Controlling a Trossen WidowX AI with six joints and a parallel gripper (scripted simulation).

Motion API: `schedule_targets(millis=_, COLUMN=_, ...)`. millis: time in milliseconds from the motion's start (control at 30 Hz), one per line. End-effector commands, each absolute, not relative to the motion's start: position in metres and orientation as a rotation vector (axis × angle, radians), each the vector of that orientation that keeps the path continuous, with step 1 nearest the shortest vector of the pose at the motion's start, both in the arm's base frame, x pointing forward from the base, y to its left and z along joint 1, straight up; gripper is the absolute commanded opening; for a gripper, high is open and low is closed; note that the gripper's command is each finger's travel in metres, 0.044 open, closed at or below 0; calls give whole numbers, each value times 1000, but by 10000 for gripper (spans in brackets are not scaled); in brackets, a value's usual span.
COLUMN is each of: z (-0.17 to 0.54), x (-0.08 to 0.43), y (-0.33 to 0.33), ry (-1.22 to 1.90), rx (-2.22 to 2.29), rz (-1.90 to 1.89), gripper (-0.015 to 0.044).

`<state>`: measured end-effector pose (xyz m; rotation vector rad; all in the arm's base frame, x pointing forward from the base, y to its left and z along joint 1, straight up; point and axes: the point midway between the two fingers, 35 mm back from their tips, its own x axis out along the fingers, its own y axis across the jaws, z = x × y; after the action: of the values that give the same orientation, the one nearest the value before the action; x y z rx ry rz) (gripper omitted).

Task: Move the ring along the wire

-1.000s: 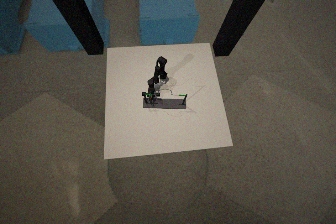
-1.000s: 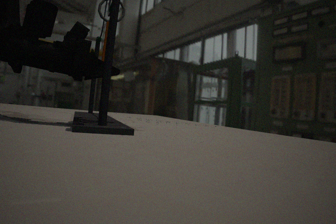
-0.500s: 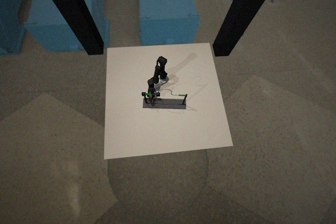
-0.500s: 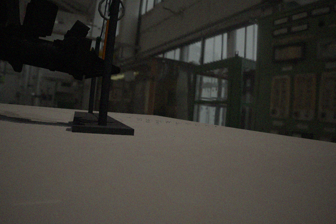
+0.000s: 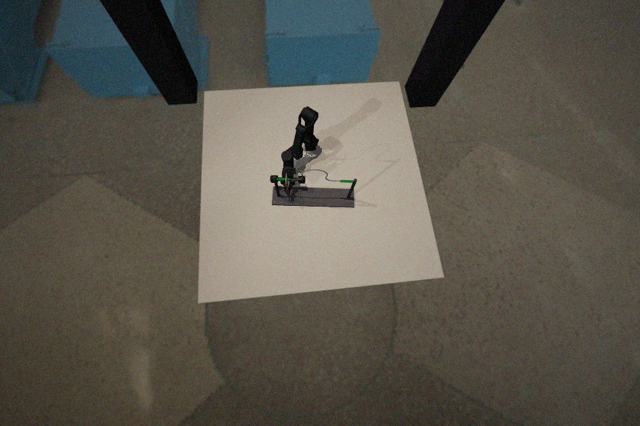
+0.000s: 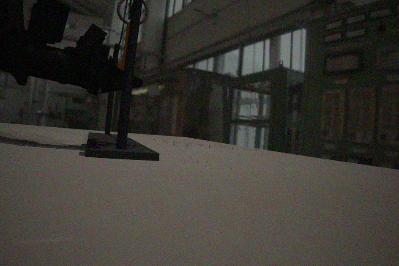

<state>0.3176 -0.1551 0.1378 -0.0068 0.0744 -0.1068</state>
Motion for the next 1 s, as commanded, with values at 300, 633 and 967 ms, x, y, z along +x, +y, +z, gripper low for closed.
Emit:
schedule_targets(millis=300, z=138, x=319, y=-142, ry=74, rx=-7, rz=-104, gripper=-150)
schedule_targets(millis=633, z=138, x=321, y=-131, ry=73, rx=3, rz=-101, gripper=-150)
schedule_targets(millis=967, z=138, x=323, y=-116, ry=70, rx=40, rz=-97, gripper=-150)
